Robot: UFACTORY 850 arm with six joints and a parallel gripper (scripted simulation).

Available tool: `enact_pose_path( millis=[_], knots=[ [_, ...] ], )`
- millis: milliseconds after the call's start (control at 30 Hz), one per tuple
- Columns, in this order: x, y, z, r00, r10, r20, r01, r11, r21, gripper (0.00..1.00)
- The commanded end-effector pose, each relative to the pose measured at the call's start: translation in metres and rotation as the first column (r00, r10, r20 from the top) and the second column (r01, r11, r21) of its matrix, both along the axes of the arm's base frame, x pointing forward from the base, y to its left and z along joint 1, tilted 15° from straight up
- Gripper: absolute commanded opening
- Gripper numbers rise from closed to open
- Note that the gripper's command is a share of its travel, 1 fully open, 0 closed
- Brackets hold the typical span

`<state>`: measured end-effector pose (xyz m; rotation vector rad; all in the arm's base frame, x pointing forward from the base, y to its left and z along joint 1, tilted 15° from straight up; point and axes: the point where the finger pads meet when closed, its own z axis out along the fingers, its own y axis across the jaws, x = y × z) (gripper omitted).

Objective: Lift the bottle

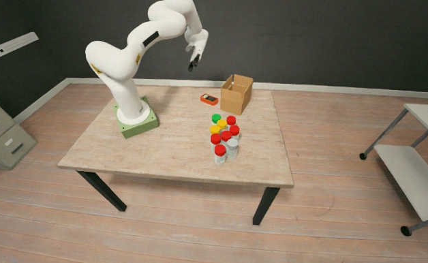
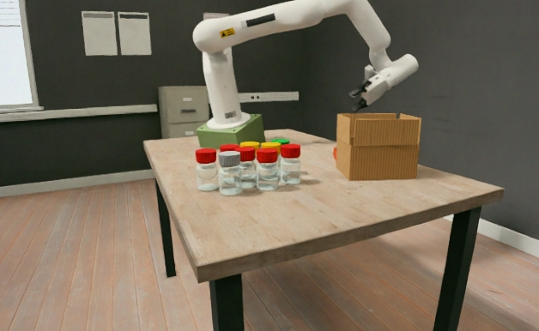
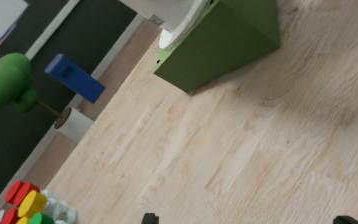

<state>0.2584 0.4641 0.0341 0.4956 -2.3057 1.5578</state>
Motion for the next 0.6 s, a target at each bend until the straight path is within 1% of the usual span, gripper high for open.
enact_pose_path(
  millis=[0,533,567],
  knots=[
    [0.0002,0.0009,0.0010,1.000,0.000,0.001,0.000,1.000,0.002,1.00],
    [0.0002,0.0009,0.0010,1.000,0.000,0.001,0.000,1.000,0.002,1.00],
    [0.0009,0.0007,0.0014,1.000,0.000,0.000,0.000,1.000,0.004,0.79]
  ],
)
